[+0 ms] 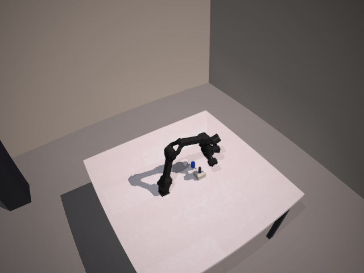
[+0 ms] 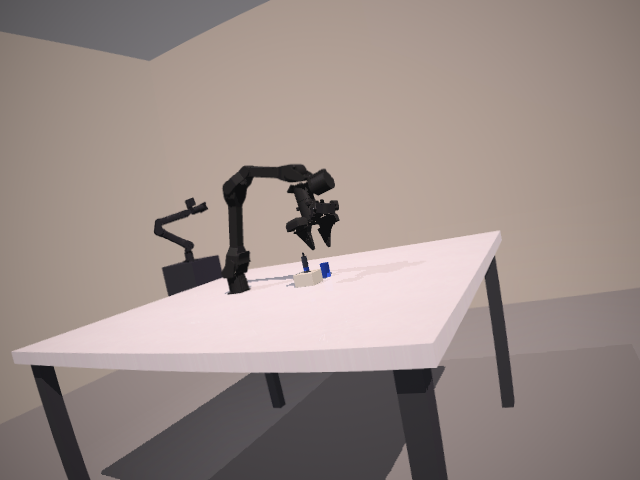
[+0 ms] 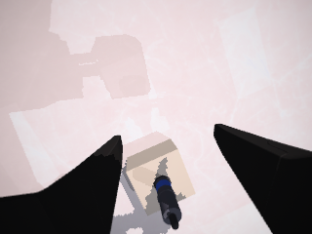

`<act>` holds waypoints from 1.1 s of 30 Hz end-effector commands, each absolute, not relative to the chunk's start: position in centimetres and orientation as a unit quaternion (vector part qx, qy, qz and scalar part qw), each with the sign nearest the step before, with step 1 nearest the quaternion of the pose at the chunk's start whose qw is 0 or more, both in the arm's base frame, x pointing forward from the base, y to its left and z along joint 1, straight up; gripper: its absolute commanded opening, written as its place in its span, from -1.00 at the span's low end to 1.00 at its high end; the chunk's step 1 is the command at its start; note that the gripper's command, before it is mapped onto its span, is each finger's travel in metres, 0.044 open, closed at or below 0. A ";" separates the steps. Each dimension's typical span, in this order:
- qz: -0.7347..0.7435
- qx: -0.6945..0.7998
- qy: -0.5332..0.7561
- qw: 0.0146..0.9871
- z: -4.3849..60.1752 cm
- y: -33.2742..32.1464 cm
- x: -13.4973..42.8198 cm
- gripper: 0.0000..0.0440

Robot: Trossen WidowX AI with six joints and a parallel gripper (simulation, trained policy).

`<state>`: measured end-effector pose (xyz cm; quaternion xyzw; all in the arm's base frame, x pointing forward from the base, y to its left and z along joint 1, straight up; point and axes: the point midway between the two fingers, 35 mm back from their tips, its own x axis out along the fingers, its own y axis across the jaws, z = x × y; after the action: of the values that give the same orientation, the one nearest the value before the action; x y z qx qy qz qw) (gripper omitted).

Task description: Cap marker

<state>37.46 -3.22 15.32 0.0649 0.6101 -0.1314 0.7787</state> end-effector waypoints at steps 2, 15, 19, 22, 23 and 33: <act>-0.122 0.072 0.618 0.773 15.2 -1.7 37.5 0.50; -0.091 0.078 0.650 0.751 14.2 2.2 36.7 0.52; -0.081 0.078 0.660 0.743 14.0 3.4 36.3 0.52; -0.073 0.078 0.667 0.737 13.7 4.2 36.0 0.52; -0.071 0.077 0.670 0.735 13.7 4.5 35.9 0.52; -0.050 0.068 0.695 0.714 12.8 6.7 34.7 0.52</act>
<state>35.05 6.10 13.02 0.0681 0.6882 -0.0541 0.7203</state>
